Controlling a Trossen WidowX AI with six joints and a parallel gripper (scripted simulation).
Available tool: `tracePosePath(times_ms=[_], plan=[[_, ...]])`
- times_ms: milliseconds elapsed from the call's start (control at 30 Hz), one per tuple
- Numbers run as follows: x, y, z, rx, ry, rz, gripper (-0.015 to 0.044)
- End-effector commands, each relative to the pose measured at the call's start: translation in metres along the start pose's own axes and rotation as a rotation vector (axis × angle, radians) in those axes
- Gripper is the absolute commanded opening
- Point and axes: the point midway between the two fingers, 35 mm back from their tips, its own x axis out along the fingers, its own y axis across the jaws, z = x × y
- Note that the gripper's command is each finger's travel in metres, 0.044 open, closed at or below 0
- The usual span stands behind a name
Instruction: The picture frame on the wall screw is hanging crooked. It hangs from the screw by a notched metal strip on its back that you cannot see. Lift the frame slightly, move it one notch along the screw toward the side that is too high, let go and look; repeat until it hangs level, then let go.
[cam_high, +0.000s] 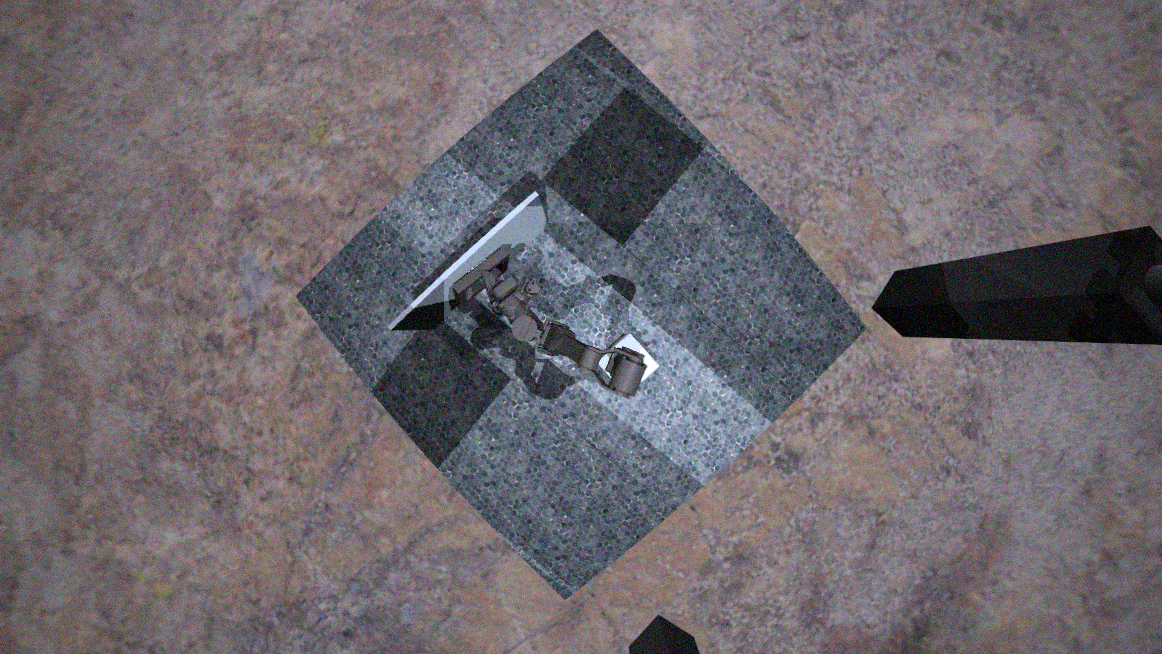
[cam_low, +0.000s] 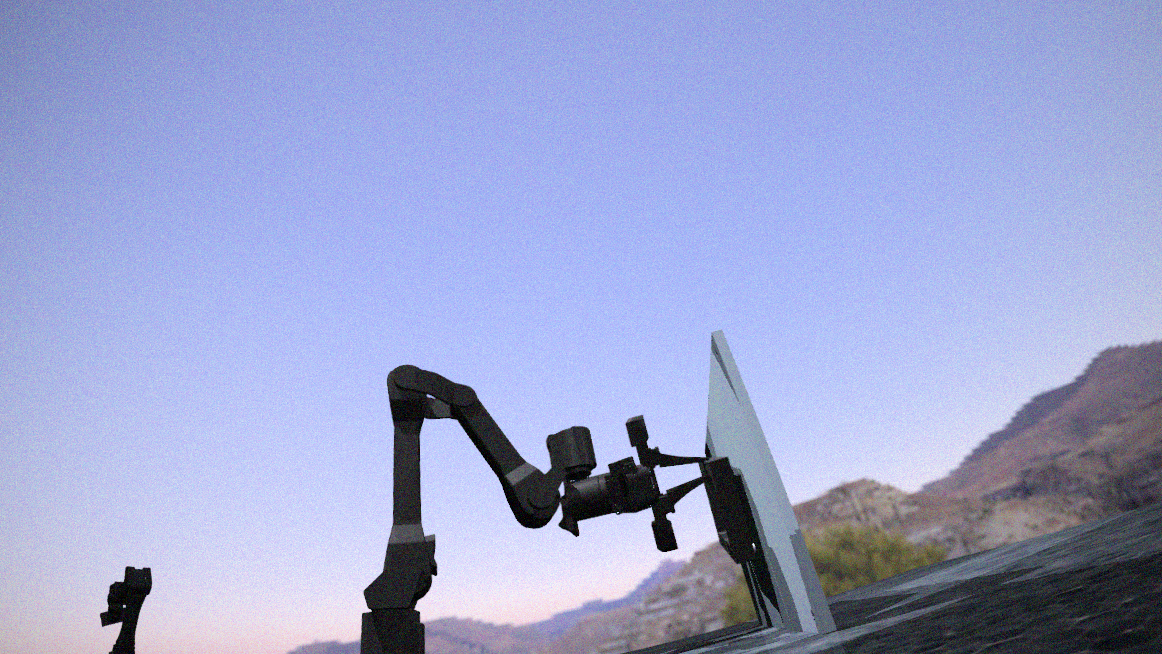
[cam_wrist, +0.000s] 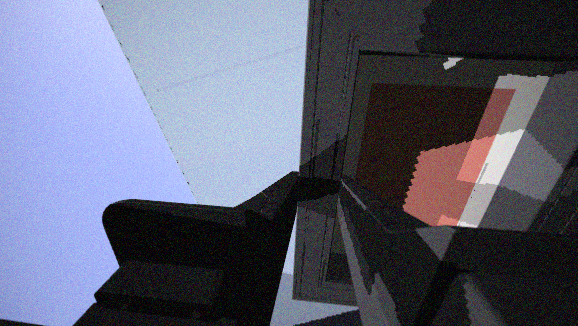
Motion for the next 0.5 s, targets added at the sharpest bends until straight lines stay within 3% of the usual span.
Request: tracePosePath(times_ms=[0, 467], plan=[[0.0005, 0.0048, -0.0020, 0.011, 0.007, 0.012, 0.0000], [0.0005, 0.0034, -0.0020, 0.011, 0.007, 0.012, 0.0000]])
